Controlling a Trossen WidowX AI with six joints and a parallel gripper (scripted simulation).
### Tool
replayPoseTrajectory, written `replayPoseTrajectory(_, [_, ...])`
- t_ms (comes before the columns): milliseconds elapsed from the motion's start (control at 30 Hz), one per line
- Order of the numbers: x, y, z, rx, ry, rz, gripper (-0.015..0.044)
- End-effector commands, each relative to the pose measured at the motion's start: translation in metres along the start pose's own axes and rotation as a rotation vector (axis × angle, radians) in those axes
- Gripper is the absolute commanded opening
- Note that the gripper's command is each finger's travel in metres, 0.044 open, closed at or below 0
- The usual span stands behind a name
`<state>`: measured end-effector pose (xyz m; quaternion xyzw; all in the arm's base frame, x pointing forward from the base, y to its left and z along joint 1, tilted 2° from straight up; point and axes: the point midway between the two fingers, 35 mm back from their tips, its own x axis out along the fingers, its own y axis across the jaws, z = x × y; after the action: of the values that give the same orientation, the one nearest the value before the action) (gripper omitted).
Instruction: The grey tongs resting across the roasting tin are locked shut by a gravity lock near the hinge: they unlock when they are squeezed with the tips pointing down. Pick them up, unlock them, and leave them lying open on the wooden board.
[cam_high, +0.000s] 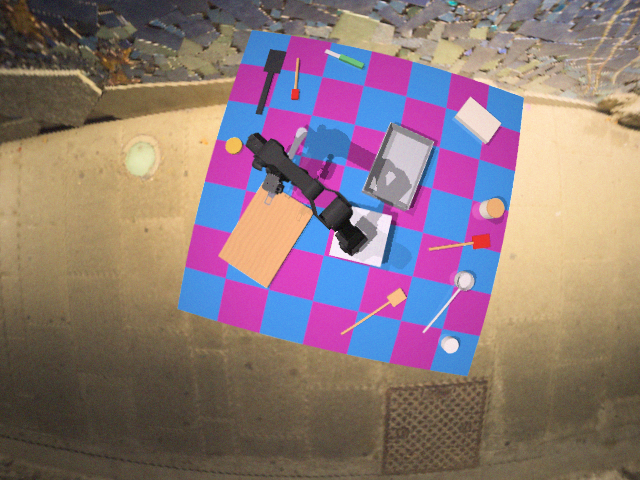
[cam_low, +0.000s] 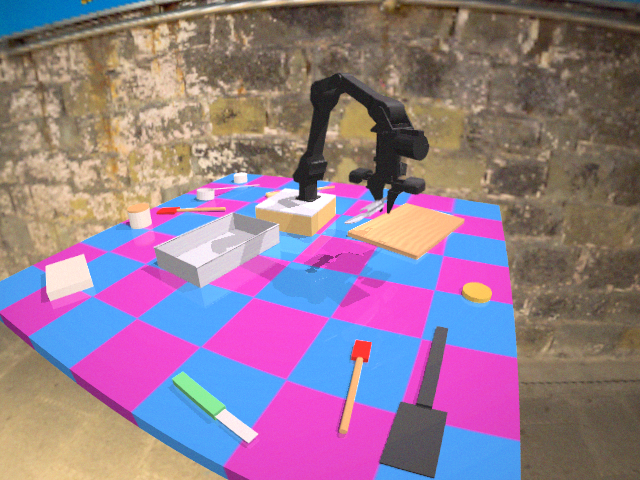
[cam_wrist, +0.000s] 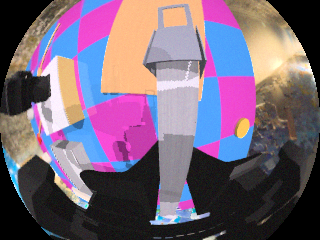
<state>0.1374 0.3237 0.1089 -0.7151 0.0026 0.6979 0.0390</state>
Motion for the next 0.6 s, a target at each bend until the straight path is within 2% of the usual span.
replayPoseTrajectory(0, [0.000,-0.008,0.023,0.061,0.002,-0.003,-0.0150])
replayPoseTrajectory(567, [-0.001,-0.020,0.122,0.298,-0.014,-0.003,-0.0150])
